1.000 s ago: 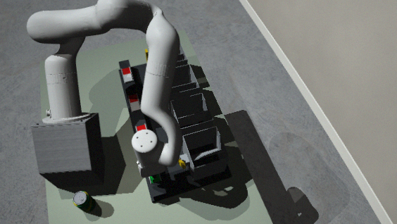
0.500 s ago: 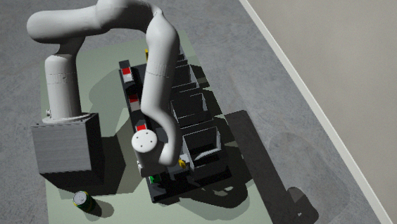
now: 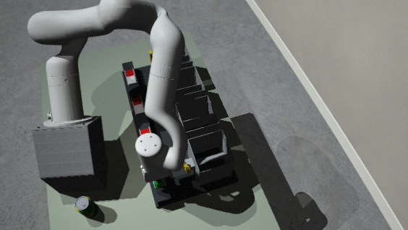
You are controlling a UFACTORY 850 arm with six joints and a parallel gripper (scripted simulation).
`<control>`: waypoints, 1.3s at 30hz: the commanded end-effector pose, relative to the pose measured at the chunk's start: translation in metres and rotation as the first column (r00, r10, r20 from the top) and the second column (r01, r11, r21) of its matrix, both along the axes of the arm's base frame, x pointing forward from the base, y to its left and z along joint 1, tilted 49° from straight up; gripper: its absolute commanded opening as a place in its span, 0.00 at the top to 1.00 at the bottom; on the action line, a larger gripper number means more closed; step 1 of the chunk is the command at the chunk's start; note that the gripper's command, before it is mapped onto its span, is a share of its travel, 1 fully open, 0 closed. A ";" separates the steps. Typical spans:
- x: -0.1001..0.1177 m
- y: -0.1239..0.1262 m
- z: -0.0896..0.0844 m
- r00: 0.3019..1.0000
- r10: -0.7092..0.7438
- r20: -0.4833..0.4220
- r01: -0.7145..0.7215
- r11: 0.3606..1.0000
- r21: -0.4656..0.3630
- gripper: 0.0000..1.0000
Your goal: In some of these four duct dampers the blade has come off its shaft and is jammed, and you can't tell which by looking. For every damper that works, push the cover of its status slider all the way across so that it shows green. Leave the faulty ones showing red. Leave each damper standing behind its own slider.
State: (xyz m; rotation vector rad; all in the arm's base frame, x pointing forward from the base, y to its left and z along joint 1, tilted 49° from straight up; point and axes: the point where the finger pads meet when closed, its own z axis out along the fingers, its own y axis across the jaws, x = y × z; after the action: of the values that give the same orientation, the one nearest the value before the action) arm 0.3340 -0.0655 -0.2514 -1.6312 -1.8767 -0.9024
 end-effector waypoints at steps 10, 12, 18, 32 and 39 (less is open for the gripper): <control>0.002 -0.005 -0.004 1.000 -0.001 0.001 0.001 1.000 -0.002 1.00; 0.002 -0.005 -0.004 1.000 -0.001 0.001 0.001 1.000 -0.002 1.00; 0.002 -0.005 -0.004 1.000 -0.001 0.001 0.001 1.000 -0.002 1.00; 0.000 -0.027 0.015 1.000 -0.001 0.001 0.001 1.000 -0.002 1.00; -0.001 -0.035 0.022 1.000 -0.001 0.001 0.001 1.000 -0.002 1.00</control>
State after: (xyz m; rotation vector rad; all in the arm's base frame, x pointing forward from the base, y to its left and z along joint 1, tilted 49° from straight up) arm 0.3331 -0.0965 -0.2321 -1.6320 -1.8776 -0.9023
